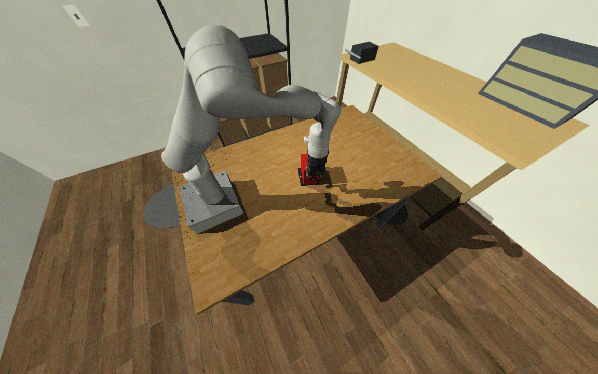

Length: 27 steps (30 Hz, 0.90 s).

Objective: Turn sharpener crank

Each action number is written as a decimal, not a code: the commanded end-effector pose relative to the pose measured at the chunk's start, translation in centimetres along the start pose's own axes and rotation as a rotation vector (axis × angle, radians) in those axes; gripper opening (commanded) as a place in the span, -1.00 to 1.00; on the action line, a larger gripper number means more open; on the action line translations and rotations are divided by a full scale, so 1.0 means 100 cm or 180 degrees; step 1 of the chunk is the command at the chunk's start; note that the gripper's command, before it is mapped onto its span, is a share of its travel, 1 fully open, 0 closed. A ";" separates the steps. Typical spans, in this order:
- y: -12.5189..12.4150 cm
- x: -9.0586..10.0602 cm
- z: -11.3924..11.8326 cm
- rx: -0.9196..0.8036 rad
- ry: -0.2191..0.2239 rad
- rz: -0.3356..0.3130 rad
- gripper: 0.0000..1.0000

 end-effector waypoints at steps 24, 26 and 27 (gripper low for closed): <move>0.004 -0.004 0.001 0.0012 0.0011 -0.0011 0.93; 0.004 -0.004 0.001 0.0012 0.0011 -0.0011 0.93; 0.004 -0.005 0.001 0.0012 0.0011 -0.0011 0.93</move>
Point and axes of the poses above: the point where the finger pads meet when closed, its own x axis back along the fingers, its own z axis across the jaws, y = z × x, the point moved 2 cm from there along x, back along the fingers, and after that the axes turned 12 degrees about -x, right-handed, at the moved point
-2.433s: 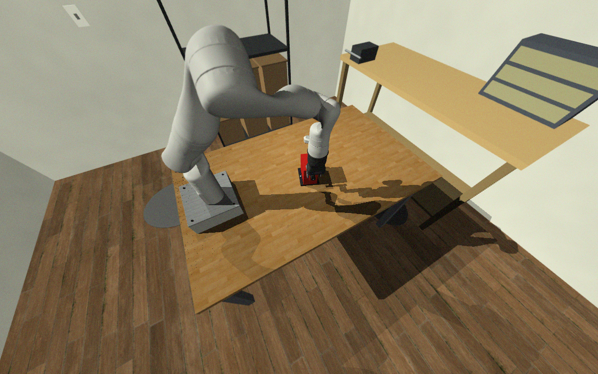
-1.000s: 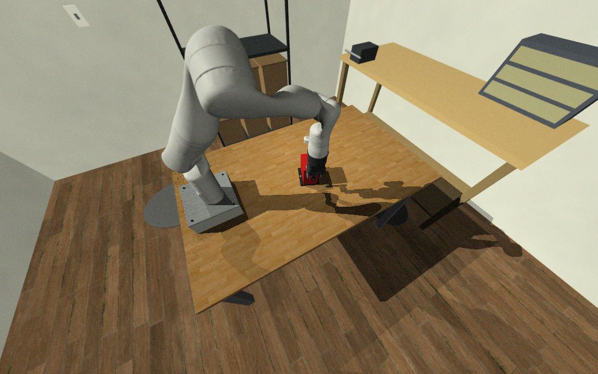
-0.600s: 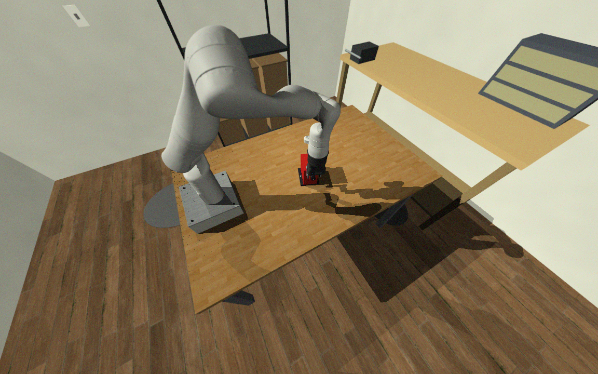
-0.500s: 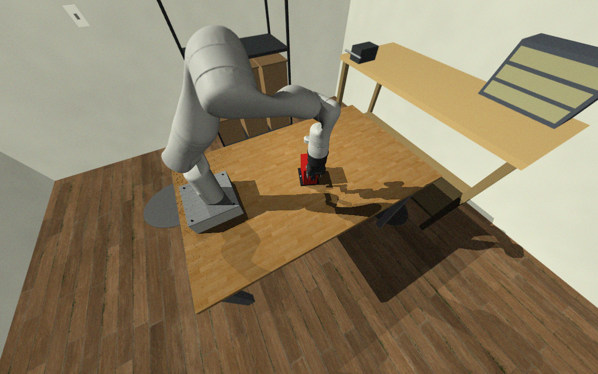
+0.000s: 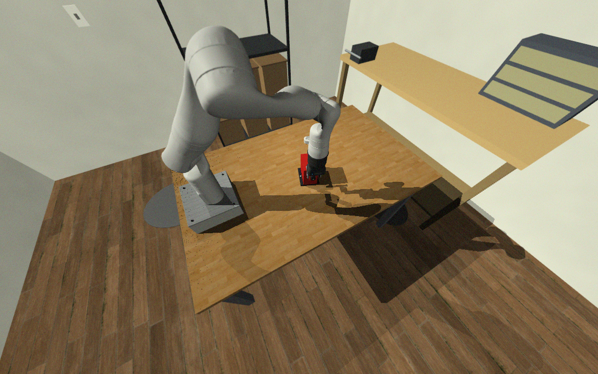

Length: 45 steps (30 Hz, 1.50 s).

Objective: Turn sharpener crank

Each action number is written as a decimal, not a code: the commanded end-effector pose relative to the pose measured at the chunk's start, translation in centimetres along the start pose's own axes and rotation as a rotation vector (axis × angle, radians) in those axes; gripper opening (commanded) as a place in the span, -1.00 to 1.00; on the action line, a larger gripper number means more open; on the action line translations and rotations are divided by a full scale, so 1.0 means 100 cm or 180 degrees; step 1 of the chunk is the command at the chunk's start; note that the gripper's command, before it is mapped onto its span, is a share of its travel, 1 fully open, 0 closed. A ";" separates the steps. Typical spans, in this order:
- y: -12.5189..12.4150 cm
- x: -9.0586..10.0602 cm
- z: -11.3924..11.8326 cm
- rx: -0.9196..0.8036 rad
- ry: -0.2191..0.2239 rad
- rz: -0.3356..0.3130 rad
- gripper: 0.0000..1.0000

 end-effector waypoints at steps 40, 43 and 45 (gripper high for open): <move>0.004 -0.039 0.001 0.0013 0.0007 -0.0015 0.93; 0.004 -0.040 0.001 0.0013 0.0007 -0.0015 0.93; 0.004 -0.041 0.001 0.0013 0.0007 -0.0015 0.93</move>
Point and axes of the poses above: the point where the finger pads meet when closed, its own x axis back along the fingers, its own z axis across the jaws, y = z × x, the point moved 2 cm from there along x, back along the fingers, and after that the axes turned 12 degrees about -x, right-handed, at the moved point
